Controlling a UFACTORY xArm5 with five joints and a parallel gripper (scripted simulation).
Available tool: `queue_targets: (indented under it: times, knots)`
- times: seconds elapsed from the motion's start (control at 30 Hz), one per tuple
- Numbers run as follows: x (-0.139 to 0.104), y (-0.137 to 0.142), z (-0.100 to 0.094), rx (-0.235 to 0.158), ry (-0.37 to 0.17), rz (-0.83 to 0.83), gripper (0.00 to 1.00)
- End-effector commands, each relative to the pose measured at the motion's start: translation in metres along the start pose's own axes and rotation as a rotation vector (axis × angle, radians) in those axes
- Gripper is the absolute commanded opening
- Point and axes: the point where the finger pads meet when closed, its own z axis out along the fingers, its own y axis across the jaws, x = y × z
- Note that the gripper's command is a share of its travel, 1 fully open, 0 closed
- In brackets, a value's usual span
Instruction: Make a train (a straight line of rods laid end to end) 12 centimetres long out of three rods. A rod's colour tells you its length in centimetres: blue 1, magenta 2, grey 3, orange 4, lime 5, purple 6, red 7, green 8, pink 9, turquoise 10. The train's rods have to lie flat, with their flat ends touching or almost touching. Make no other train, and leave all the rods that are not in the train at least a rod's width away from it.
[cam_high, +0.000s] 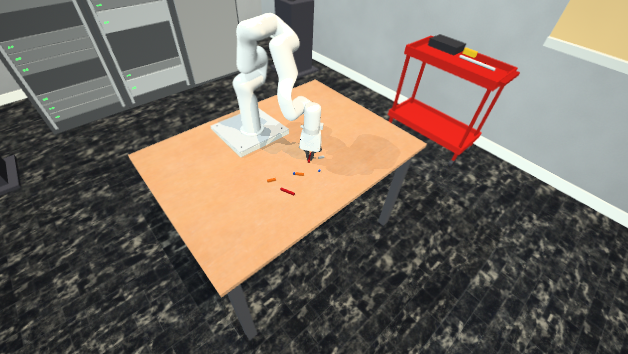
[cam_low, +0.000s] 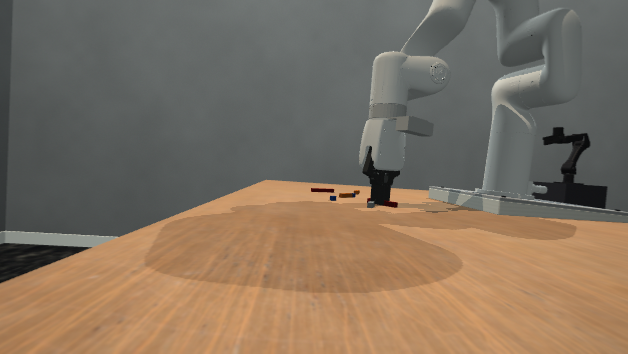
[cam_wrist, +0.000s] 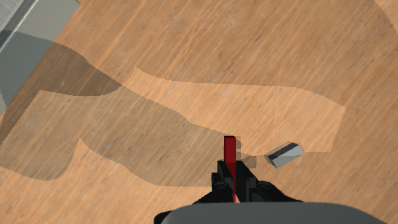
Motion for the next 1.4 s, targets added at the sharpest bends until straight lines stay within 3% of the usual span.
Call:
queue_targets:
  times: [0.0,0.93,1.13,1.37]
  knots:
    - [0.000,0.001,-0.001,-0.003,-0.001,0.000,0.04]
    - [-0.001,0.001,-0.002,-0.003,-0.001,0.000,0.04]
    - [-0.003,0.000,-0.016,-0.003,-0.001,0.000,0.04]
    - [-0.003,0.000,-0.066,-0.003,-0.001,0.000,0.04]
